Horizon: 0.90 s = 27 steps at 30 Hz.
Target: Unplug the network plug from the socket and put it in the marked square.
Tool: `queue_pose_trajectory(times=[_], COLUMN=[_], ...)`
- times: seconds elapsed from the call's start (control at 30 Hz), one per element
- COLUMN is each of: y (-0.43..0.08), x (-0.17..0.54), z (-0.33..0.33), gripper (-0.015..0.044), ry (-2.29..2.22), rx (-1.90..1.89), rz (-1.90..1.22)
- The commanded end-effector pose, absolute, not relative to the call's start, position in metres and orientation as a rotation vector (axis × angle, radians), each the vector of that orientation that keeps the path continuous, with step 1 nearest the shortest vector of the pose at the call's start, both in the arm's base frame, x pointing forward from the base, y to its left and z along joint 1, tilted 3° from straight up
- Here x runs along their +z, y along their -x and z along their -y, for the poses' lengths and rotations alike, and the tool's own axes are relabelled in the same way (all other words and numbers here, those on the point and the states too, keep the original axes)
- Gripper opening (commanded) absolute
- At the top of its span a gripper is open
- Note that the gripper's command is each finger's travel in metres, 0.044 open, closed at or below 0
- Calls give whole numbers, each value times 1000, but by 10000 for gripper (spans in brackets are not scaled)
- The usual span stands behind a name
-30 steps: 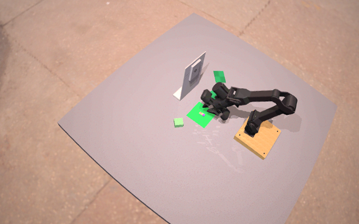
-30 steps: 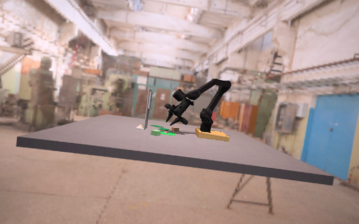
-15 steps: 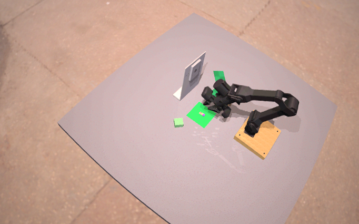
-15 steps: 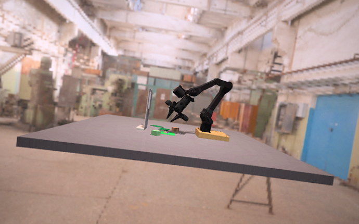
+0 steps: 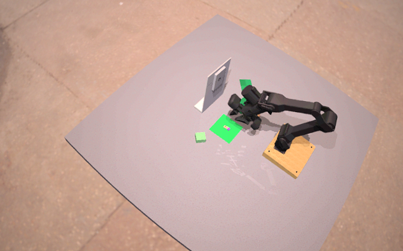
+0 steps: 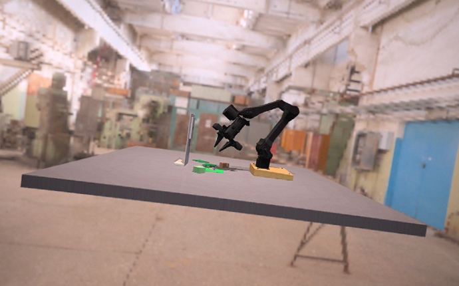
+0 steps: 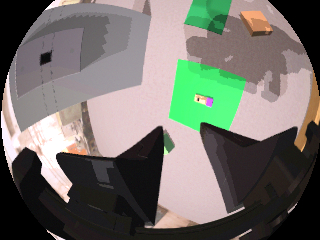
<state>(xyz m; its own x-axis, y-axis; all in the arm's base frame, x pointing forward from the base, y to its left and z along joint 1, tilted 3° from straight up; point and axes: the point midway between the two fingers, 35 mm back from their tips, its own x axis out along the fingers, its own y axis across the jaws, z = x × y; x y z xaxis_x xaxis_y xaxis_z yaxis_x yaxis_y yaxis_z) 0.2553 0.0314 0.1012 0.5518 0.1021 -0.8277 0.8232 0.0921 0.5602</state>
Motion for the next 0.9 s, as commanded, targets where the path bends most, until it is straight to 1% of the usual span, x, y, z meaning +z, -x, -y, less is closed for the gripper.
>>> queue_pose_trajectory(times=[0.0,0.2,0.87], y=[-255,-254,-259], x=[111,111,172], z=[-32,-31,-30], gripper=[156,156,156], ry=[-1398,-1397,-1397], rx=[-637,-649,-642], rz=[-863,-865,-864])
